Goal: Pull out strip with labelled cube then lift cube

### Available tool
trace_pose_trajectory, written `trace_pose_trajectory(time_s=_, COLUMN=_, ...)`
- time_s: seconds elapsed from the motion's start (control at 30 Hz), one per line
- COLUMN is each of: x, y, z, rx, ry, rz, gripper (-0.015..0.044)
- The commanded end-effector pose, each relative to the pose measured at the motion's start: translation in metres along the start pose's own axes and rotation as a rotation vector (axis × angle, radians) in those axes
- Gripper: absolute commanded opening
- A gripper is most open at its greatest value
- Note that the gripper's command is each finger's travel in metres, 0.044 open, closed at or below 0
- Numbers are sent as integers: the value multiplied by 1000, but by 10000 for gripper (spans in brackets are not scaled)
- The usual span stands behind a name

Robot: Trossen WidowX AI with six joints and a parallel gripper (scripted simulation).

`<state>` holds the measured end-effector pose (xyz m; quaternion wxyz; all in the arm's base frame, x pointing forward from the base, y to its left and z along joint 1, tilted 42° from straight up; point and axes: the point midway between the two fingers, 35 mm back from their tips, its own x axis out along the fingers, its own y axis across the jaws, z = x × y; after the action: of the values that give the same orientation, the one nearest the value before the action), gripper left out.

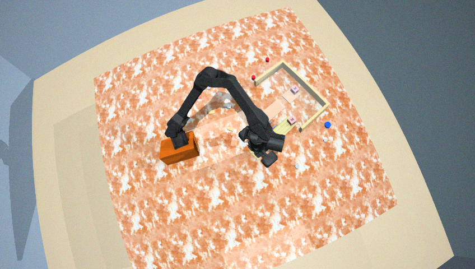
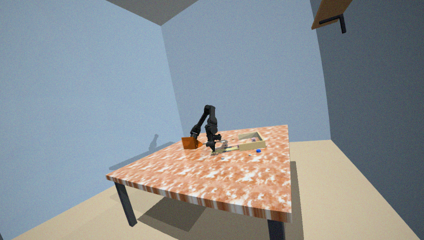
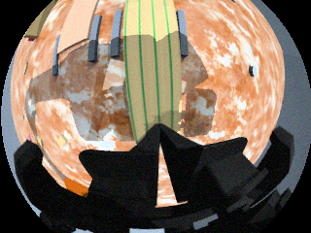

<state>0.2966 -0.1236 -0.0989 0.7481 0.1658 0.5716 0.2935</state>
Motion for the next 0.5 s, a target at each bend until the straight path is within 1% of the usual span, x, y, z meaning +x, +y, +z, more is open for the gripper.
trace_pose_trajectory(time_s=0.0, x=7, y=4, z=-13, rx=6, ry=26, rz=14, gripper=0)
trace_pose_trajectory(time_s=0.47, x=6, y=4, z=-35, rx=7, ry=27, rz=13, gripper=0)
